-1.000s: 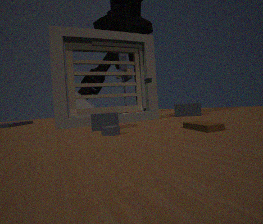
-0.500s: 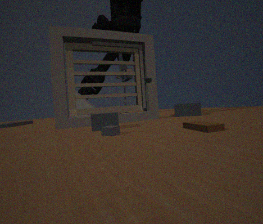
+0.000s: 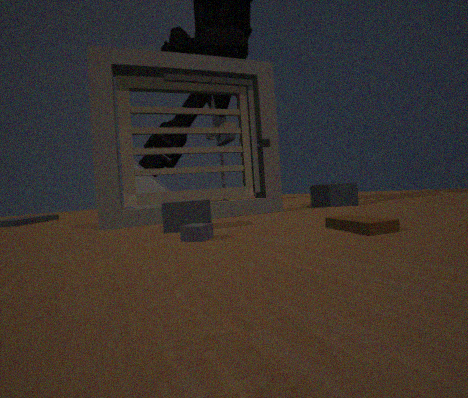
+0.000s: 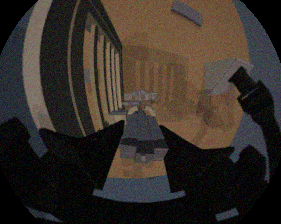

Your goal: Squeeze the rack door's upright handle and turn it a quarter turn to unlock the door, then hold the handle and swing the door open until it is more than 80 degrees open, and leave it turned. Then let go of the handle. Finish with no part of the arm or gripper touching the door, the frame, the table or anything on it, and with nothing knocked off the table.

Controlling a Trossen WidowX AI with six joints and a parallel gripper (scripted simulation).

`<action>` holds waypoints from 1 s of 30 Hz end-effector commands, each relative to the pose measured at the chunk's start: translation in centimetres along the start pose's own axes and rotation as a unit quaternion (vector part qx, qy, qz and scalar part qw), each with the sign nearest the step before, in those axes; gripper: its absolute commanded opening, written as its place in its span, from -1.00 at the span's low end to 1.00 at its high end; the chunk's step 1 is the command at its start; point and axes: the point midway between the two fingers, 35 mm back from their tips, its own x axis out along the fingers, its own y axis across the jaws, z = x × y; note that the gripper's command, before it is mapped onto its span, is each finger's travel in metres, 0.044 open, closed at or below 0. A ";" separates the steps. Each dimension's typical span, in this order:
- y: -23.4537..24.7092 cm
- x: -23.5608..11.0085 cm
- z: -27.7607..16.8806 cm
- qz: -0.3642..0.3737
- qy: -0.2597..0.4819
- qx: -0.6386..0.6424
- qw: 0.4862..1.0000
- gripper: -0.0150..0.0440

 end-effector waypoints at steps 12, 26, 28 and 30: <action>0.0 0.0 0.1 0.000 -0.002 0.002 1.000 -0.05; 0.0 0.0 0.1 0.000 -0.002 0.002 1.000 -0.37; 0.0 0.0 0.1 0.000 -0.002 0.002 1.000 -0.41; 0.0 0.0 0.1 0.000 -0.002 0.002 1.000 -0.41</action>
